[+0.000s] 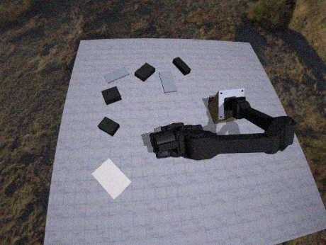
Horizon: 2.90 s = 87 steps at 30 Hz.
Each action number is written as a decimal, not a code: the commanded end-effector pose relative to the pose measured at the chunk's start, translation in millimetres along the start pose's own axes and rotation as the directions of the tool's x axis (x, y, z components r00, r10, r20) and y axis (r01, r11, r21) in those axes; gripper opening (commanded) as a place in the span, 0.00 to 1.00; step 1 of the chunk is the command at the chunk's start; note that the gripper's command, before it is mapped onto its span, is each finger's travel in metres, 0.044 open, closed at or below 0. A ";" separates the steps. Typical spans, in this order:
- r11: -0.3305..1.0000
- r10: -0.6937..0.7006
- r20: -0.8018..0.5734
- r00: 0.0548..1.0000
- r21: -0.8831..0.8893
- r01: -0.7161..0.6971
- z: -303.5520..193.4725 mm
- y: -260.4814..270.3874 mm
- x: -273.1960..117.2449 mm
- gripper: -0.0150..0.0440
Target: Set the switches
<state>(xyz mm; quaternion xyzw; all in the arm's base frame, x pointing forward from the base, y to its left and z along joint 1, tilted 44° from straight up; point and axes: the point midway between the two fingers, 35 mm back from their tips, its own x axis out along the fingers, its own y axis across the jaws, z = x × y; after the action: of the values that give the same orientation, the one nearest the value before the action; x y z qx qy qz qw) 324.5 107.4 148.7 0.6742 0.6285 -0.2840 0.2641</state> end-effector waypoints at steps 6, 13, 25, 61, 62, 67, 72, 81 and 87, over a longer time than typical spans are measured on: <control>1.000 -0.008 0.008 1.000 0.008 0.008 -2.4 -2.1 7.6 0.83; 1.000 -0.008 0.008 1.000 0.008 0.008 -6.2 -2.1 11.7 0.83; 1.000 -0.008 0.007 1.000 0.007 0.008 -12.5 -2.1 19.0 0.83; 1.000 -0.008 0.005 1.000 0.007 0.008 -27.7 -2.3 43.3 0.83; 1.000 -0.008 0.005 1.000 0.007 0.008 -28.1 -2.3 44.0 0.83; 1.000 -0.008 0.005 1.000 0.007 0.008 -29.7 -2.4 47.6 0.83; 1.000 -0.008 0.004 1.000 0.007 0.008 -31.3 -2.4 51.3 0.83; 1.000 -0.008 0.004 1.000 0.007 0.008 -33.7 -2.5 58.0 0.83; 1.000 -0.008 0.004 1.000 0.007 0.008 -35.2 -2.5 62.6 0.83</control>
<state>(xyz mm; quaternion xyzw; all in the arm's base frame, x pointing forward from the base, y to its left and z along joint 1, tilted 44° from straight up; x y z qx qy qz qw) 327.9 176.6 134.0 0.6731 0.6326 -0.2788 0.2628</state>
